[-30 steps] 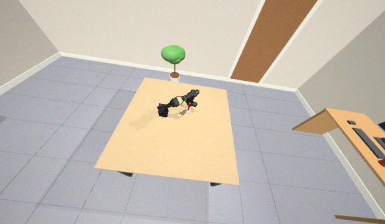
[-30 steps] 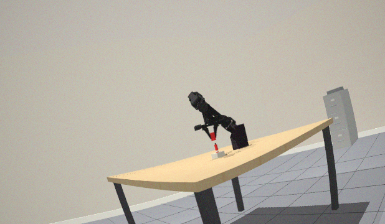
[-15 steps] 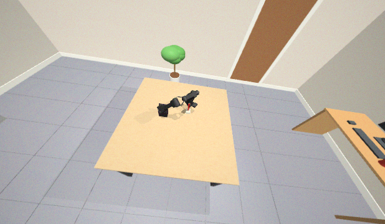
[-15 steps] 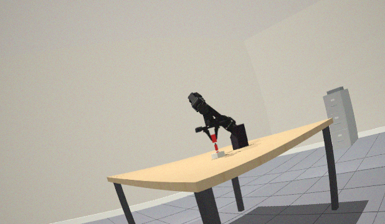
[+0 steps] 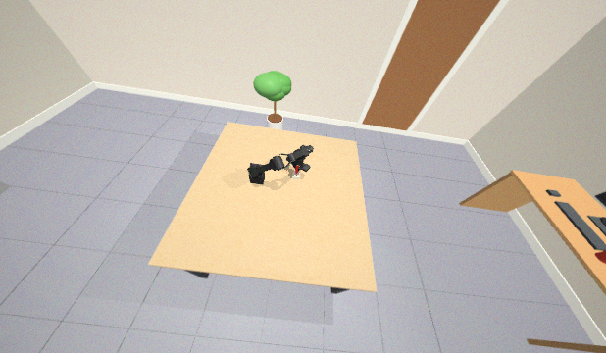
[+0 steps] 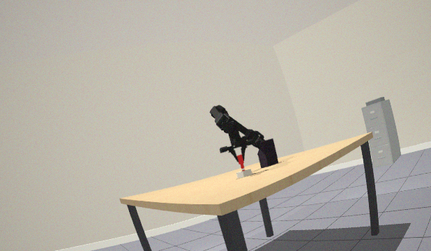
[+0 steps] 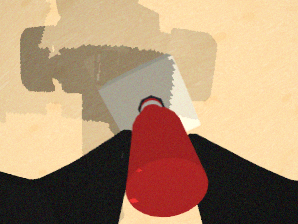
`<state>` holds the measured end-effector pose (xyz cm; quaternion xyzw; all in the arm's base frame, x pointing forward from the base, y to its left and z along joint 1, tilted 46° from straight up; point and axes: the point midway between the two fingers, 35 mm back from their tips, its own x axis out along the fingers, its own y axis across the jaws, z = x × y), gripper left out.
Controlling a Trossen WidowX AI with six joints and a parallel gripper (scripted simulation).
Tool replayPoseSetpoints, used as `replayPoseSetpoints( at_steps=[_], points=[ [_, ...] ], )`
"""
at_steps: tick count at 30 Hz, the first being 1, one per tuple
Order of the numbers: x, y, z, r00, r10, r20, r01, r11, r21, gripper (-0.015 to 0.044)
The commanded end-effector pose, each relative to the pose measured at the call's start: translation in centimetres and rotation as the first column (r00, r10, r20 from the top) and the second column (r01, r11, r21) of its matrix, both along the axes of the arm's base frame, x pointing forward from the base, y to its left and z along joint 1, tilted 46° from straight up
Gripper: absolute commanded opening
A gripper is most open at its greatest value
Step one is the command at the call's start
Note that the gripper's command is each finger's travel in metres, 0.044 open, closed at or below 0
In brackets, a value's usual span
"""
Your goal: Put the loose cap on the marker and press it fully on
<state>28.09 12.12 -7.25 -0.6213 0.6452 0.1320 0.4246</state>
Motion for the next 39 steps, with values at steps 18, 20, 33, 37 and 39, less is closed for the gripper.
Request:
replayPoseSetpoints(
  at_steps=[18, 20, 33, 37, 39],
  points=[
    [0.07, -1.52, -1.36, 1.000, 0.005, -0.003, -0.005, 1.000, -0.007, 0.0000],
    [0.07, -1.52, -1.36, 1.000, 0.005, -0.003, -0.005, 1.000, -0.007, 0.0000],
    [0.05, -1.46, -1.33, 1.000, 0.000, -0.003, 0.000, 1.000, -0.004, 0.0341],
    [0.05, -1.46, -1.33, 1.000, 0.000, -0.003, 0.000, 1.000, -0.004, 0.0440],
    [0.05, -1.46, -1.33, 1.000, 0.000, -0.003, 0.000, 1.000, -0.004, 0.0440]
  ],
)
